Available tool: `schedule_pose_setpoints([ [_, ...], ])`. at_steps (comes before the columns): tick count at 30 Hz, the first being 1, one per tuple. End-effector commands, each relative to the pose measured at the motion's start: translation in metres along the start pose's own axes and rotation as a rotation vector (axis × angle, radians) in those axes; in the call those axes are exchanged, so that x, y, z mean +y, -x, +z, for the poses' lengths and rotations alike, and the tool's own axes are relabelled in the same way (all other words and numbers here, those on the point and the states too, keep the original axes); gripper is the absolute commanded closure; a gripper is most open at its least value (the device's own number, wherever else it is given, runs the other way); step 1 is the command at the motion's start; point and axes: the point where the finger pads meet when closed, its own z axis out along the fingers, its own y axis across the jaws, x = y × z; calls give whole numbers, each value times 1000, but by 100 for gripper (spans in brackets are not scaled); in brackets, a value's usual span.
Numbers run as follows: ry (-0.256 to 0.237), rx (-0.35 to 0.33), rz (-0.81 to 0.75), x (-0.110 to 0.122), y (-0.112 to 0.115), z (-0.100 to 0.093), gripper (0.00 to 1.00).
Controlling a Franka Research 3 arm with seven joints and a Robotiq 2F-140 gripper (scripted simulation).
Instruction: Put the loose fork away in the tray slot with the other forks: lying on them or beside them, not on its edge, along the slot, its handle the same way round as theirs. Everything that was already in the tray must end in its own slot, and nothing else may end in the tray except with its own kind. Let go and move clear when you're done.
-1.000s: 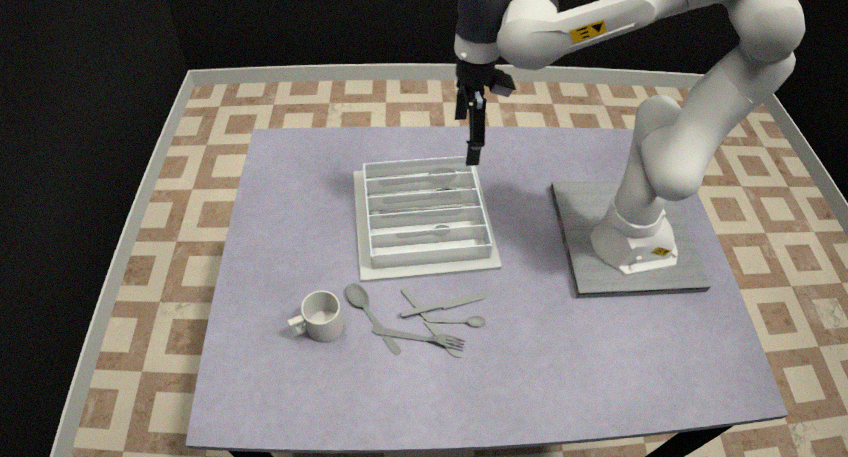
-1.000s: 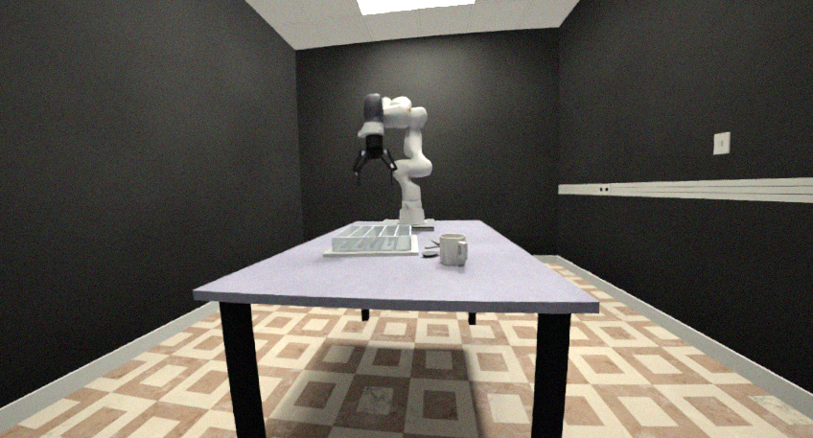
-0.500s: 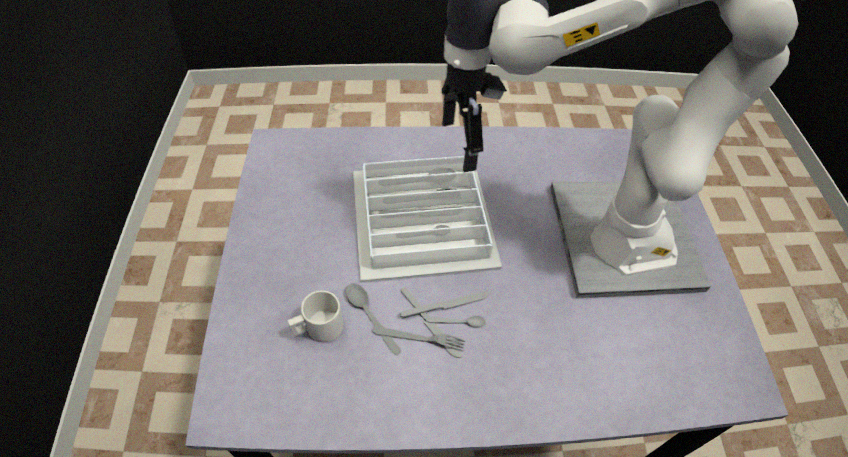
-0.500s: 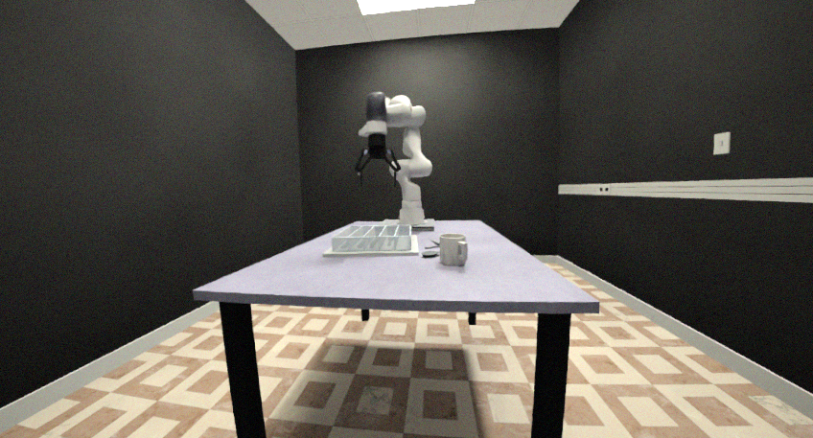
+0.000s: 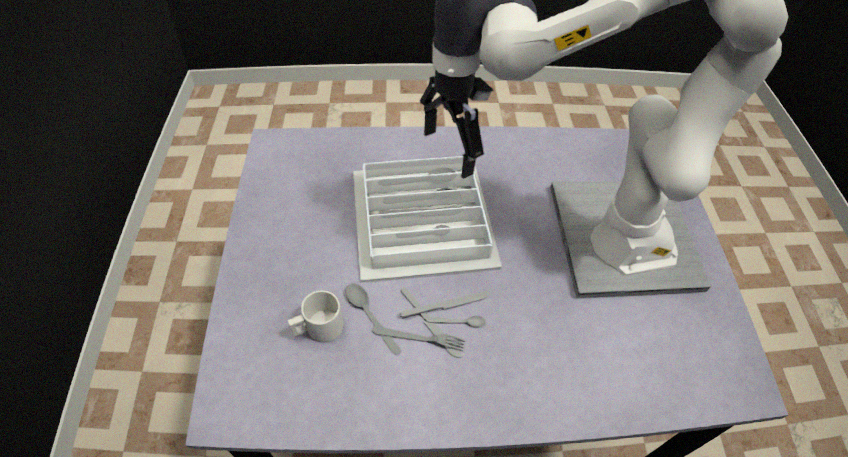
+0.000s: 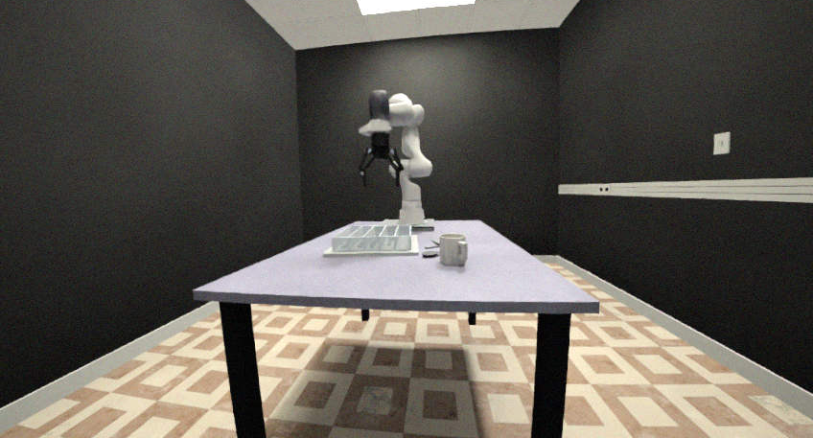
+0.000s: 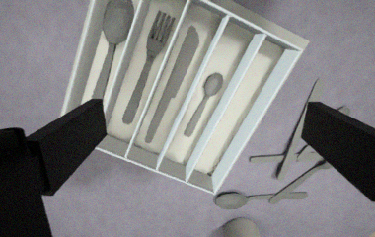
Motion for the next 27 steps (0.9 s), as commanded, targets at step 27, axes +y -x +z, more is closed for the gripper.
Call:
schedule_pose_setpoints([
  [27, 6, -10, -632, 15, 60, 9, 0],
])
